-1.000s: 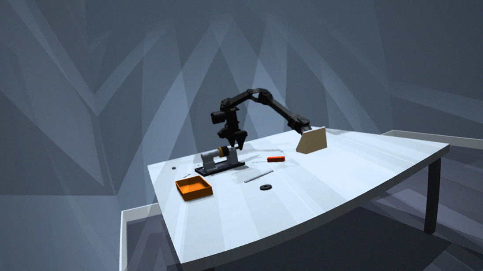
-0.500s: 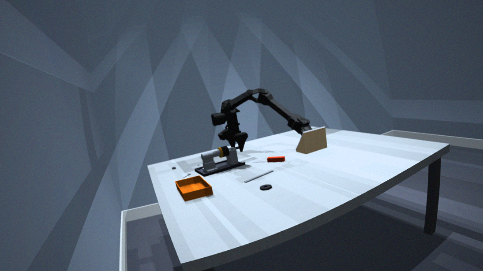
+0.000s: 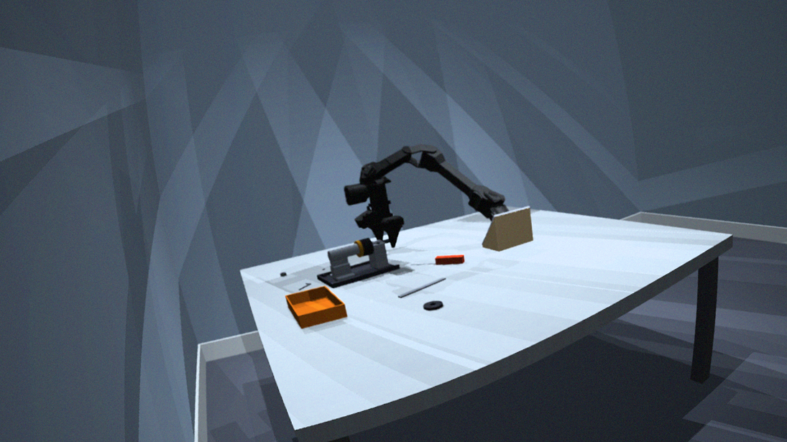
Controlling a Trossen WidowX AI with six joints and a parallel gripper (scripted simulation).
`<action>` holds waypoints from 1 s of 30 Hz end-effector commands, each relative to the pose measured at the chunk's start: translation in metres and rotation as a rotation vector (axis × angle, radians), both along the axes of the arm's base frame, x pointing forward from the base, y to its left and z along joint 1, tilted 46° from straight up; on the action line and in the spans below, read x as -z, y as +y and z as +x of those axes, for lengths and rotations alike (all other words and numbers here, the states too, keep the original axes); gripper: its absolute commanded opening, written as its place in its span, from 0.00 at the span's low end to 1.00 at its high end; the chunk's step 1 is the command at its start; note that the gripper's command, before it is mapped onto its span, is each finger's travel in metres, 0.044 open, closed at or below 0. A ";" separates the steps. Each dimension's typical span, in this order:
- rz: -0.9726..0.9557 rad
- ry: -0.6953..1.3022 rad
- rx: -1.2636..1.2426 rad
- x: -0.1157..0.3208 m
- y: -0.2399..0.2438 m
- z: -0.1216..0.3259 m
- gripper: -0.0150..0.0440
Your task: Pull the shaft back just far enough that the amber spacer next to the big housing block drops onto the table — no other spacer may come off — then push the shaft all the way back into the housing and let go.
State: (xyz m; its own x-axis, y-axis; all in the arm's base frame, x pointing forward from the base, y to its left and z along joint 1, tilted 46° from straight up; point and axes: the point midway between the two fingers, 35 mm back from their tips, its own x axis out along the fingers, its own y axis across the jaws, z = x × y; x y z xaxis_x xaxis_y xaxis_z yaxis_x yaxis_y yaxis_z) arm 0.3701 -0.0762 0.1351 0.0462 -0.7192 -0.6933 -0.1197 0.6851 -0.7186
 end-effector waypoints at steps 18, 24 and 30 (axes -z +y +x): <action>-0.007 0.002 -0.003 0.009 -0.011 0.001 1.00; -0.007 0.002 -0.003 0.012 -0.014 0.001 1.00; -0.001 -0.001 -0.001 0.012 -0.012 0.001 0.96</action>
State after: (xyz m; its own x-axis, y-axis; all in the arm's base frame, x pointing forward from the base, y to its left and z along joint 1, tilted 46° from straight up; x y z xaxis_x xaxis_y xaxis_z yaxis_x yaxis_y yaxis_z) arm 0.3712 -0.0887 0.1232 0.0473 -0.7196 -0.6928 -0.1196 0.6845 -0.7191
